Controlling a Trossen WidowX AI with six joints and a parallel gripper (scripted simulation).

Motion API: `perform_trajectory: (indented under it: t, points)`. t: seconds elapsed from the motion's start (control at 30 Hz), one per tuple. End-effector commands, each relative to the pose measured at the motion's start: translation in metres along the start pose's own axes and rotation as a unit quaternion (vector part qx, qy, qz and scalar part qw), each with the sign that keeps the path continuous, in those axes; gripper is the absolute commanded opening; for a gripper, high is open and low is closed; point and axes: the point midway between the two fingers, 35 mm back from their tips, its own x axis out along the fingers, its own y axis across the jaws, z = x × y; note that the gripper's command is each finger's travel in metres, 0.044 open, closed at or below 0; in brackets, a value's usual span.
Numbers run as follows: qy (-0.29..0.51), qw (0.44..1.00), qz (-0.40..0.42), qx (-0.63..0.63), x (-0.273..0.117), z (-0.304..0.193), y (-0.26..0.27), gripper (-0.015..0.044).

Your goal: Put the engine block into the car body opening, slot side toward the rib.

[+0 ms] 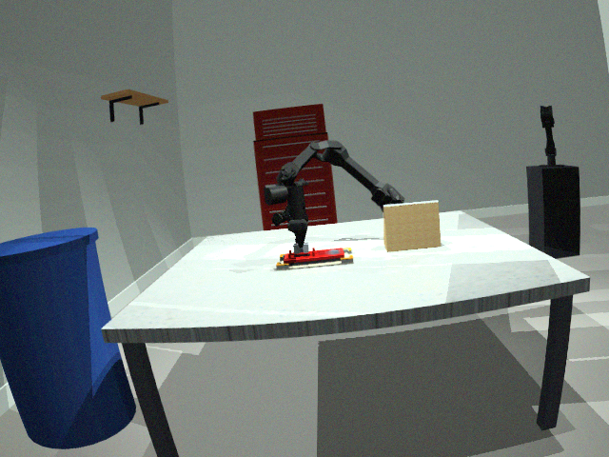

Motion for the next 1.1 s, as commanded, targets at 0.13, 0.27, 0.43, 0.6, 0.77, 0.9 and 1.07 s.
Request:
perform_trajectory:
  t: [0.13,0.27,0.43,0.6,0.77,0.9,1.07]
  points:
    - [-0.001,1.0,-0.001,-0.003,0.0021,0.0001,-0.0002,0.0159]
    - [-0.001,1.0,-0.001,-0.004,0.0029,0.0001,-0.0002,0.0159]
    - [-0.001,1.0,-0.001,-0.004,0.0038,0.0001,-0.0002,0.0159]
    - [-0.001,1.0,-0.001,-0.003,0.0046,0.0002,-0.0003,0.0159]
    - [-0.001,1.0,-0.001,-0.003,0.0056,0.0002,-0.0003,0.0159]
    - [-0.001,1.0,-0.001,-0.003,0.0063,0.0002,-0.0003,0.0159]
    - [-0.001,1.0,-0.001,-0.003,0.0072,0.0001,-0.0005,0.0159]
